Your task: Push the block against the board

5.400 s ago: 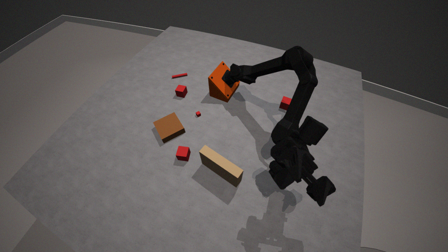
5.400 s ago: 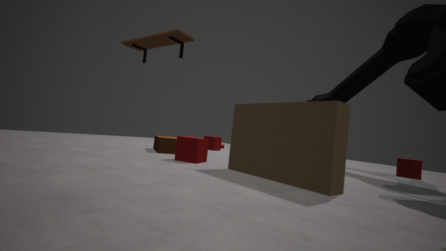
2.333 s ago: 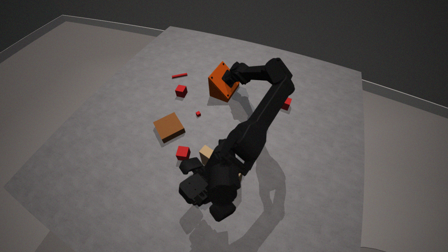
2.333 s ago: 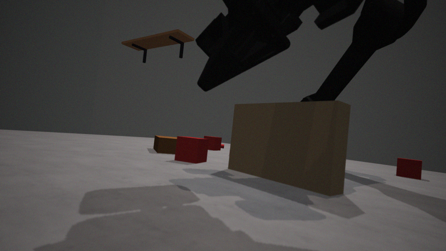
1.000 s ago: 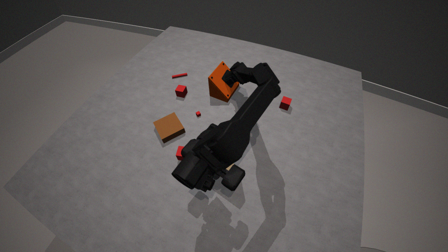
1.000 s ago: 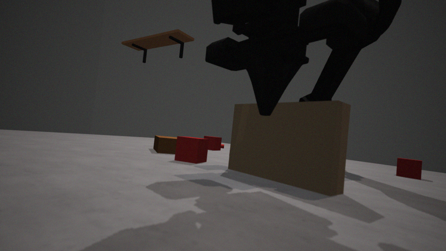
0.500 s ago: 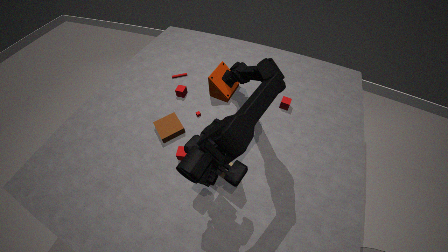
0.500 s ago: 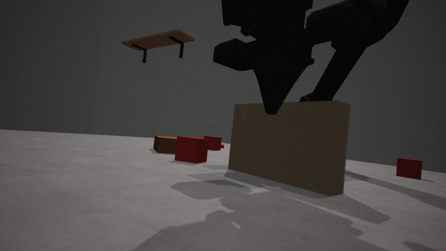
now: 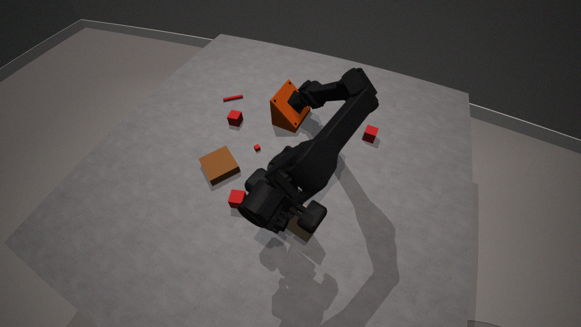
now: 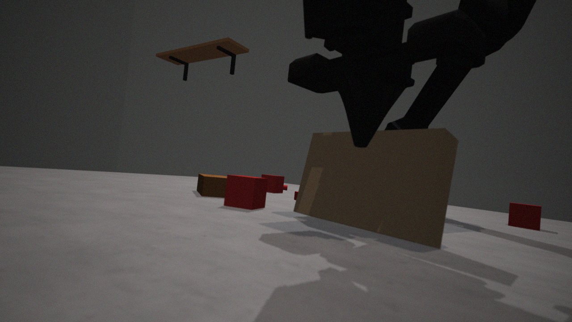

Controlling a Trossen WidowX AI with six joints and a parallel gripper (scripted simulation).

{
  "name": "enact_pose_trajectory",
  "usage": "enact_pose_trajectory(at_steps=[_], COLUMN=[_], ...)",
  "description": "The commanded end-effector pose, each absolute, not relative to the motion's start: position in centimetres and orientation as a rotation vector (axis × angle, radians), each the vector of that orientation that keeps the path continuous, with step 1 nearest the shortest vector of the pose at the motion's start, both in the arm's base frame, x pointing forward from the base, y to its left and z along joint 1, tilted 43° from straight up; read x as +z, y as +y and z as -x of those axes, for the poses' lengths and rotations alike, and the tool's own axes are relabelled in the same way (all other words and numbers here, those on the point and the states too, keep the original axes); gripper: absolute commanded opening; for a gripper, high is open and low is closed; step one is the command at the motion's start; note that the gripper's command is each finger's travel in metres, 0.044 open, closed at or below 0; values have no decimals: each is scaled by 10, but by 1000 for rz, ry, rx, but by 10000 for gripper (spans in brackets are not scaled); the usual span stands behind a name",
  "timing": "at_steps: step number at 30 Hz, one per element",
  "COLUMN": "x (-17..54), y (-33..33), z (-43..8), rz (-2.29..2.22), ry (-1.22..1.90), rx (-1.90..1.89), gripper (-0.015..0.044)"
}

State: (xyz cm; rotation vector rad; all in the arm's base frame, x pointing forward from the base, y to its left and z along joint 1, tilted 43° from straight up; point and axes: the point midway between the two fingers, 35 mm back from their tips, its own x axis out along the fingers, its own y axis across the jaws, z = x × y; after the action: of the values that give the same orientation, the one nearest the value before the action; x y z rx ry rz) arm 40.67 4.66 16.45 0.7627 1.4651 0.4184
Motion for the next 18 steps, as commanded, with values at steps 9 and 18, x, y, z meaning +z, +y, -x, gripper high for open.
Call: enact_pose_trajectory(at_steps=[9,18], x=[162,162], y=[52,53], z=[-388,-383], rz=[-768,-769], ry=[1477,1478], rx=[415,415], gripper=[0,0])
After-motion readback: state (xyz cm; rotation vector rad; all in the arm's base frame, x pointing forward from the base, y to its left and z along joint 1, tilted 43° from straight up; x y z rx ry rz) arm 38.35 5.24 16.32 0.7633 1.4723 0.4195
